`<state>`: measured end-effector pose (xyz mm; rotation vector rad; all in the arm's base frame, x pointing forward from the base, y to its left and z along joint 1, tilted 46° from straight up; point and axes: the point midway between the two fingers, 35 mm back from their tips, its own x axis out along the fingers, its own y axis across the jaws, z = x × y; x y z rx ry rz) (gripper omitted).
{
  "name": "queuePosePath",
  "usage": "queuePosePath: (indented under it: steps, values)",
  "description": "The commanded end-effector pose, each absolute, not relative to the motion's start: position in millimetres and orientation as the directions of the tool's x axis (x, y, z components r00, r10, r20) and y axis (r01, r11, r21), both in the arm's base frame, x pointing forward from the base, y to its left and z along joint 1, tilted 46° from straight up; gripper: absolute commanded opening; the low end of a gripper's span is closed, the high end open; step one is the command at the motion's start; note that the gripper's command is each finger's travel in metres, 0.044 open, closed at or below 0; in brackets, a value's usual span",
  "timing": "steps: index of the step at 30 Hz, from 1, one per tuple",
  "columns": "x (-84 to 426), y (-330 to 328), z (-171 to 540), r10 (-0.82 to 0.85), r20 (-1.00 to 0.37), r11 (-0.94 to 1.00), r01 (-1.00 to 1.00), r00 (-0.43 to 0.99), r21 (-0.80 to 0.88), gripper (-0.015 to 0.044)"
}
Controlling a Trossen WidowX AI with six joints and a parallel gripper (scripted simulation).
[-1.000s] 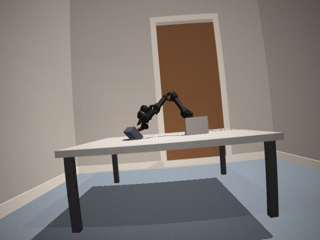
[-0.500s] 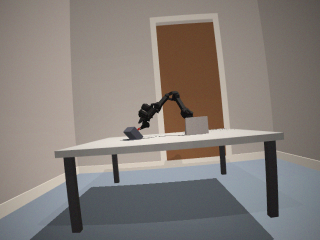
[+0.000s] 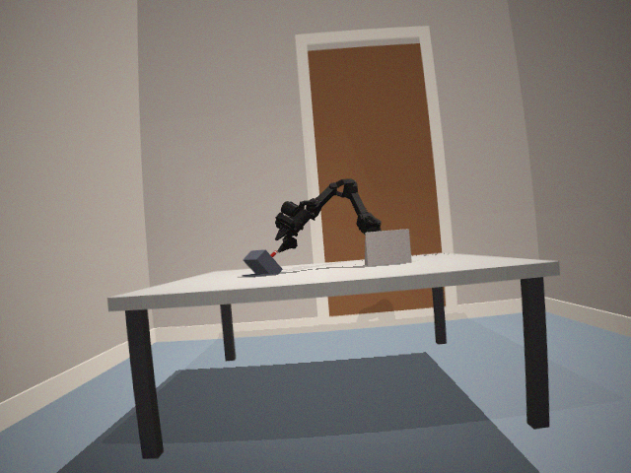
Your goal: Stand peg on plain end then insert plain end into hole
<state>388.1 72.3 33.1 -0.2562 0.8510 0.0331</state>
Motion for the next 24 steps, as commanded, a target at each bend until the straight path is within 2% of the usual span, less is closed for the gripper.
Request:
queuePosePath:
  steps: [1,24]
  values:
    - [384.3,73.1,39.2,-0.074,-0.744,0.969,-0.128,0.664,-0.211,0.044]
    - [367.3,75.0,56.5,-0.071,-0.745,0.969,-0.131,0.663,-0.21,0.044]
